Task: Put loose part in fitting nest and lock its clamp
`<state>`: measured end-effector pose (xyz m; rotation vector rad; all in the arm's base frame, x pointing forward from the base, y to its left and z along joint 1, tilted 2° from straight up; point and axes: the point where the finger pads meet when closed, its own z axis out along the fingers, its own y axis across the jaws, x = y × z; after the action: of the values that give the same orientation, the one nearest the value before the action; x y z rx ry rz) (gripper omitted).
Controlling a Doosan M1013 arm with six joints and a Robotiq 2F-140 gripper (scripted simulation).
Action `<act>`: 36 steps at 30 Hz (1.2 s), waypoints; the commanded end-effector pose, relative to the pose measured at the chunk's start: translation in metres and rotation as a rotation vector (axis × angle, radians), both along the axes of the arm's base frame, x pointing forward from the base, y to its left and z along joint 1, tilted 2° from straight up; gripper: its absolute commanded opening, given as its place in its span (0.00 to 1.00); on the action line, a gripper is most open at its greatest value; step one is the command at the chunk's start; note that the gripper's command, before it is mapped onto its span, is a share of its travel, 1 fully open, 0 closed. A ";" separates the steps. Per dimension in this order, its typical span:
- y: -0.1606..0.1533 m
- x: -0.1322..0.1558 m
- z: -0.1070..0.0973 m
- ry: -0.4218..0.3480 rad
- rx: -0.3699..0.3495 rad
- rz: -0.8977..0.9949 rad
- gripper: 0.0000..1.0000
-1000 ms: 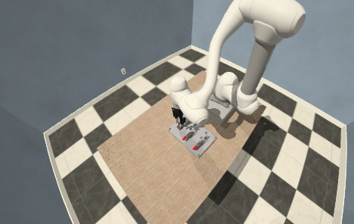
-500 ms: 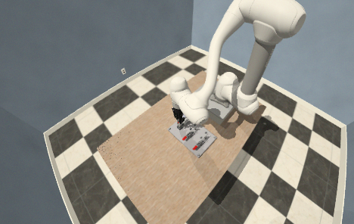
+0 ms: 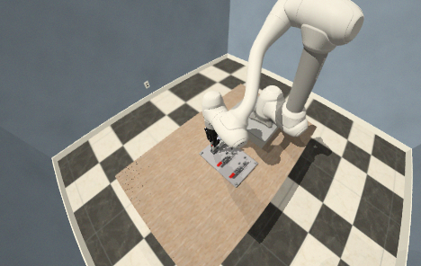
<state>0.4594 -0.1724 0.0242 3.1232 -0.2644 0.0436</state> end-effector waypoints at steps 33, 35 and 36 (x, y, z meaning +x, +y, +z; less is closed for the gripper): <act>-0.001 0.005 0.000 0.000 0.000 0.000 0.10; -0.001 0.006 0.000 0.000 0.000 0.000 0.10; -0.001 0.007 0.000 0.000 0.000 0.000 0.10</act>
<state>0.4646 -0.1733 0.0242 3.1234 -0.2642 0.0421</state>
